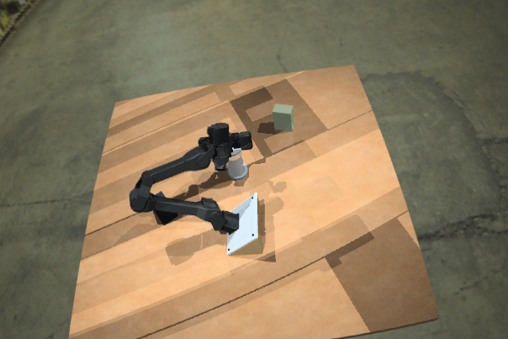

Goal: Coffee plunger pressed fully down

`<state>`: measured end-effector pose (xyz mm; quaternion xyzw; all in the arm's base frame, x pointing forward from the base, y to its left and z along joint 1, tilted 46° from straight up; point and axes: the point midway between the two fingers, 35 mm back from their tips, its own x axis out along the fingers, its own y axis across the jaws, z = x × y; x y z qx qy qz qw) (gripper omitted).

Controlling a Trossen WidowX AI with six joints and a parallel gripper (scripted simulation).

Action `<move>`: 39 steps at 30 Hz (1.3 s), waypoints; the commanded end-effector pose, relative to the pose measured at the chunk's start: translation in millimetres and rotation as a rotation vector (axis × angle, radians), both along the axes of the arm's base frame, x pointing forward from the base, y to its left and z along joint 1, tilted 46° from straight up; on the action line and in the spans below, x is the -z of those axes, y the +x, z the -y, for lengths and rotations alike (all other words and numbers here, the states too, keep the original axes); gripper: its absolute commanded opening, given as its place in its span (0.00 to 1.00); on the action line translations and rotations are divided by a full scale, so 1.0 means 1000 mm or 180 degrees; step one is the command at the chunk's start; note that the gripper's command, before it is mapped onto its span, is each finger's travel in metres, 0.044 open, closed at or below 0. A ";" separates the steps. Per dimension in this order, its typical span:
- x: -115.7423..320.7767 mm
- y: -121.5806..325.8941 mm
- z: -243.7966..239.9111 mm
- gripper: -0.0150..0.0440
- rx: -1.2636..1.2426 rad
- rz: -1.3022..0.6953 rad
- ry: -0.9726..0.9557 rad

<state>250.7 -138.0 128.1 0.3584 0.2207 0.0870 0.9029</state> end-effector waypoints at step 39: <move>0.024 0.007 -0.020 0.47 -0.0050 -0.0097 0.0102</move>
